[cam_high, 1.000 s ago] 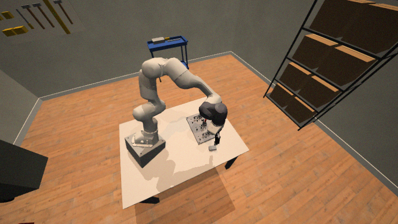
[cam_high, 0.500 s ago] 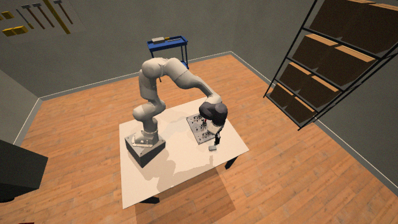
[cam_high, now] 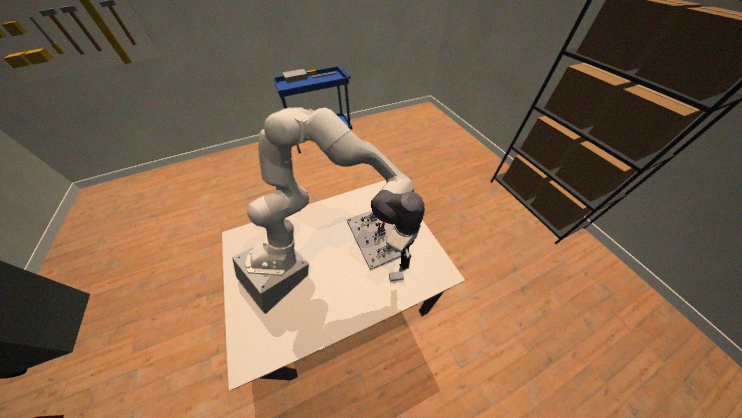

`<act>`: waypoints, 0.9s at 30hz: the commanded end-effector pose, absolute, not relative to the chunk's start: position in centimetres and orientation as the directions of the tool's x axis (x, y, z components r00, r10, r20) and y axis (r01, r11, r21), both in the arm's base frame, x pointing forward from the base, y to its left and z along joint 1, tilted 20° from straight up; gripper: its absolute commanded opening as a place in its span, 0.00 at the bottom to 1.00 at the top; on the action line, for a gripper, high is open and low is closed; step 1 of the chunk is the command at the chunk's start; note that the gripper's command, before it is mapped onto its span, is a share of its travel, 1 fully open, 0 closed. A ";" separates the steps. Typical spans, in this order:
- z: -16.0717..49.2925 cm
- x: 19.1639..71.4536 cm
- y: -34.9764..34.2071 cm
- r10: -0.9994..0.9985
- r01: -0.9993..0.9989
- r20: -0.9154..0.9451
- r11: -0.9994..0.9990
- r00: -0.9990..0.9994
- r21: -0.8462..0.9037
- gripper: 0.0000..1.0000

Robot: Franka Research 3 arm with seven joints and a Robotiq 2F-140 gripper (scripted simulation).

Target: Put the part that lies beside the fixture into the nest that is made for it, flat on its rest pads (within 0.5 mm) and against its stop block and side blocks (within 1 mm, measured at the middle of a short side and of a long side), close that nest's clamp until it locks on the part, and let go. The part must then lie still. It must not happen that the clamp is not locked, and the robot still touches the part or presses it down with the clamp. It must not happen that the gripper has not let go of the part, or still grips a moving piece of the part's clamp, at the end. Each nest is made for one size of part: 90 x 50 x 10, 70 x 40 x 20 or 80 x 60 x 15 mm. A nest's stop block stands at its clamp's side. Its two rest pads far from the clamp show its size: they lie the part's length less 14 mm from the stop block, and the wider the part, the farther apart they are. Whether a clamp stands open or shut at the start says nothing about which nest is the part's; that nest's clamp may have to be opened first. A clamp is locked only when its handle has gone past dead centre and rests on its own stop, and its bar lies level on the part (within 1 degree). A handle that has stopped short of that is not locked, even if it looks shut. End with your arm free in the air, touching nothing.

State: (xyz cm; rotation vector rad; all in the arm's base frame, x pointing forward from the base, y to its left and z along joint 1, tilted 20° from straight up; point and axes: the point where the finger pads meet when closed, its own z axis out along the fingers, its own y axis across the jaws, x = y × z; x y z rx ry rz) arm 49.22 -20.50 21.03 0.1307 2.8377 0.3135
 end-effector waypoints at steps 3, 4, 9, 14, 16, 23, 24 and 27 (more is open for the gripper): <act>20.9 49.3 -20.5 0.126 0.065 -0.267 0.972 -0.956 0.226 0.58; 20.8 49.3 -20.5 0.126 0.065 -0.267 0.972 -0.956 0.226 0.58; 20.1 49.6 -20.4 0.126 0.065 -0.267 0.972 -0.956 0.226 0.58; 19.0 49.9 -20.1 0.126 0.065 -0.267 0.972 -0.956 0.226 0.58; 18.7 50.0 -20.1 0.126 0.065 -0.267 0.972 -0.956 0.226 0.58; 15.9 50.8 -19.5 0.126 0.065 -0.267 0.972 -0.956 0.226 0.58; 15.5 51.0 -19.4 0.126 0.065 -0.267 0.972 -0.956 0.226 0.58; 14.2 51.4 -19.1 0.126 0.065 -0.267 0.972 -0.956 0.226 0.58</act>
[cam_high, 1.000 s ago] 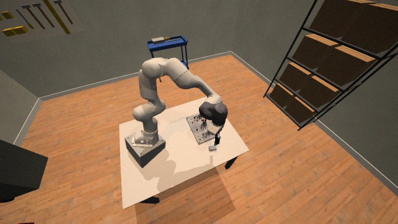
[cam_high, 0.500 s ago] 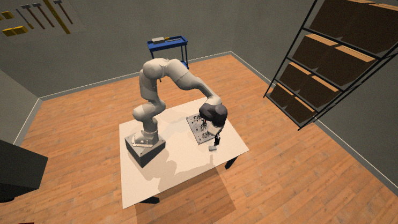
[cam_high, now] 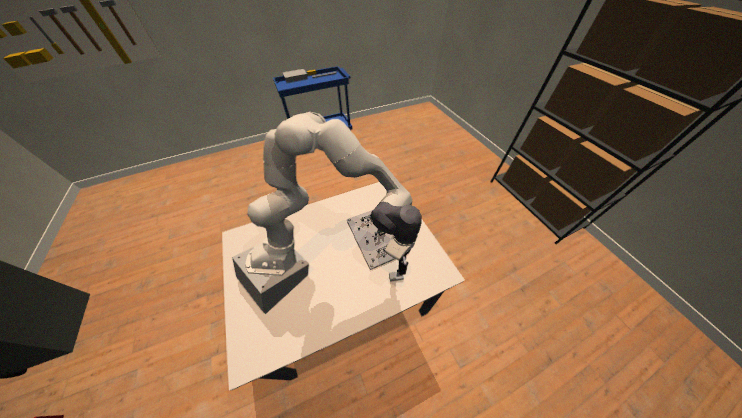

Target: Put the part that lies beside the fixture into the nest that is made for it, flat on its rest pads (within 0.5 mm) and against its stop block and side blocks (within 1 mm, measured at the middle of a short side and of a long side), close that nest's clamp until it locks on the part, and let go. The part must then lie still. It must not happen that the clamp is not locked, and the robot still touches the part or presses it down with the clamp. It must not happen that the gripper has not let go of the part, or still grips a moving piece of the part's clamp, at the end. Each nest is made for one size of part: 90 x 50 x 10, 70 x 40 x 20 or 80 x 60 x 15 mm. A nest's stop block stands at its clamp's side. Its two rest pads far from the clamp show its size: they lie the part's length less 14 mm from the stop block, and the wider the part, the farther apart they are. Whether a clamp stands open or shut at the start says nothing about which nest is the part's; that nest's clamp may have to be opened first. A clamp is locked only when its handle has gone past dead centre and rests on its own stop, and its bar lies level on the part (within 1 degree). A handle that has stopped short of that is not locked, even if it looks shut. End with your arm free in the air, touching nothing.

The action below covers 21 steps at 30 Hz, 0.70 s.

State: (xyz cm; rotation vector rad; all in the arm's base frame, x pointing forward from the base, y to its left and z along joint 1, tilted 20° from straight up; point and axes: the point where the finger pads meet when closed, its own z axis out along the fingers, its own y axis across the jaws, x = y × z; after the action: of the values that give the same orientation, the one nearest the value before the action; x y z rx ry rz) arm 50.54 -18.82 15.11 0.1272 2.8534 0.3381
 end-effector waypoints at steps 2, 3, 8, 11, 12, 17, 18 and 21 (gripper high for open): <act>13.4 51.6 -18.9 0.126 0.065 -0.267 0.972 -0.956 0.226 0.58; 12.9 51.8 -18.8 0.126 0.065 -0.267 0.972 -0.956 0.226 0.58; 11.7 52.1 -18.6 0.126 0.065 -0.267 0.972 -0.956 0.226 0.58; 10.6 52.5 -18.3 0.126 0.065 -0.267 0.972 -0.956 0.226 0.58; 10.2 52.6 -18.3 0.126 0.065 -0.267 0.972 -0.956 0.226 0.58; 8.8 53.1 -18.0 0.126 0.065 -0.267 0.972 -0.956 0.226 0.58; 8.5 53.1 -17.9 0.126 0.065 -0.267 0.972 -0.956 0.226 0.58; 8.1 53.3 -17.8 0.126 0.065 -0.267 0.972 -0.956 0.226 0.58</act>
State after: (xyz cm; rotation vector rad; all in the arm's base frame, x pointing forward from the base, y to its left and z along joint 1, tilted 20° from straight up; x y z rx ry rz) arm 52.49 -17.32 8.10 0.1324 2.8535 0.3409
